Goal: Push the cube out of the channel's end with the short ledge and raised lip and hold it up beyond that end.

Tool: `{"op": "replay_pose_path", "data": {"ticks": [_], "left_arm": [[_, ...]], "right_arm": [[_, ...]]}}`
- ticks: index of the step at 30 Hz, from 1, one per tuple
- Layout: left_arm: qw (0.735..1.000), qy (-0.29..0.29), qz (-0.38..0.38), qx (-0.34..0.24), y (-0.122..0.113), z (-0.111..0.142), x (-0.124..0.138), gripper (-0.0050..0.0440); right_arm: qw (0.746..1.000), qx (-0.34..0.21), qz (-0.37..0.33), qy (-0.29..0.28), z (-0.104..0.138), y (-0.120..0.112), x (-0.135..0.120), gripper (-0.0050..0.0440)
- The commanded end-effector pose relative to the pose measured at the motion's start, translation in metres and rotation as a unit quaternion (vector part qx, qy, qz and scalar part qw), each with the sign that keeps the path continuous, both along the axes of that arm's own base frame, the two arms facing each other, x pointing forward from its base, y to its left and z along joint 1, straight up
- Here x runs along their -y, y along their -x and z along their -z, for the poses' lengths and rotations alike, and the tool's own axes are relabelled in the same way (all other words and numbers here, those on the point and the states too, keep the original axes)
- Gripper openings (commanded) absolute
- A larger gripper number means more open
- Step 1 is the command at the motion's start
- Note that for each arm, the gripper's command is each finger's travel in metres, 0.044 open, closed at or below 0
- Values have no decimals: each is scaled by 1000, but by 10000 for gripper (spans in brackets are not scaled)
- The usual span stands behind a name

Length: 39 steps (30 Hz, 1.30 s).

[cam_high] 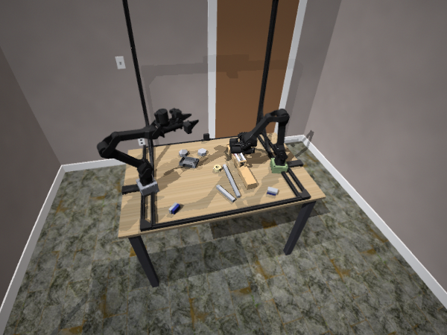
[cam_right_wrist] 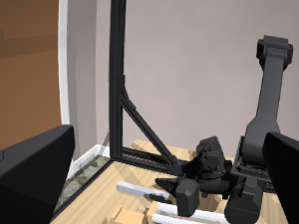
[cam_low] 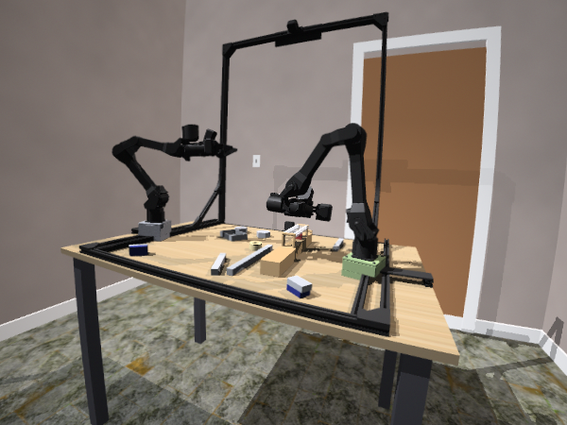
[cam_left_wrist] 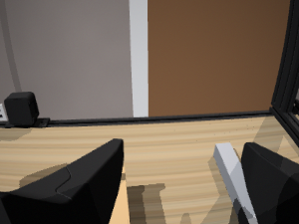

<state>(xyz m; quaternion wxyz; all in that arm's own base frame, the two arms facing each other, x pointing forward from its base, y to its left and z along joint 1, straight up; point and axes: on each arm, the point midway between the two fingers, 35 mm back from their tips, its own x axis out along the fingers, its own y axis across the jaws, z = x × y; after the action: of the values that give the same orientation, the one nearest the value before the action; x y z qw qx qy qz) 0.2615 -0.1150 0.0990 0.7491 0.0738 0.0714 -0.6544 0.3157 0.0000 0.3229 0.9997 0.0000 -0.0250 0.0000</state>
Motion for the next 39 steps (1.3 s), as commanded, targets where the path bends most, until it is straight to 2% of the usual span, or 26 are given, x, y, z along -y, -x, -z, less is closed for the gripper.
{"op": "replay_pose_path", "data": {"ticks": [1,17,19,23,27,32,34,39], "left_arm": [[1000,0,0,0,0,0,0,258],[1000,0,0,0,0,0,0,258],[1000,0,0,0,0,0,0,210],[1000,-8,-3,-2,-4,1,-2,200],[999,-33,-14,-8,-15,5,-10,200],[995,-93,-39,-26,-42,14,-33,200],[995,-93,-39,-26,-42,14,-33,200],[979,-182,-77,-56,-75,26,-74,200]], "right_arm": [[1000,0,0,0,0,0,0,400],[1000,0,0,0,0,0,0,400],[1000,0,0,0,0,0,0,400],[1000,0,0,0,-1,1,3,400],[1000,-1,0,2,-4,5,11,400],[1000,-4,0,4,-12,16,30,400],[1000,-4,0,4,-12,16,30,400],[1000,-8,0,7,-22,38,52,400]]}}
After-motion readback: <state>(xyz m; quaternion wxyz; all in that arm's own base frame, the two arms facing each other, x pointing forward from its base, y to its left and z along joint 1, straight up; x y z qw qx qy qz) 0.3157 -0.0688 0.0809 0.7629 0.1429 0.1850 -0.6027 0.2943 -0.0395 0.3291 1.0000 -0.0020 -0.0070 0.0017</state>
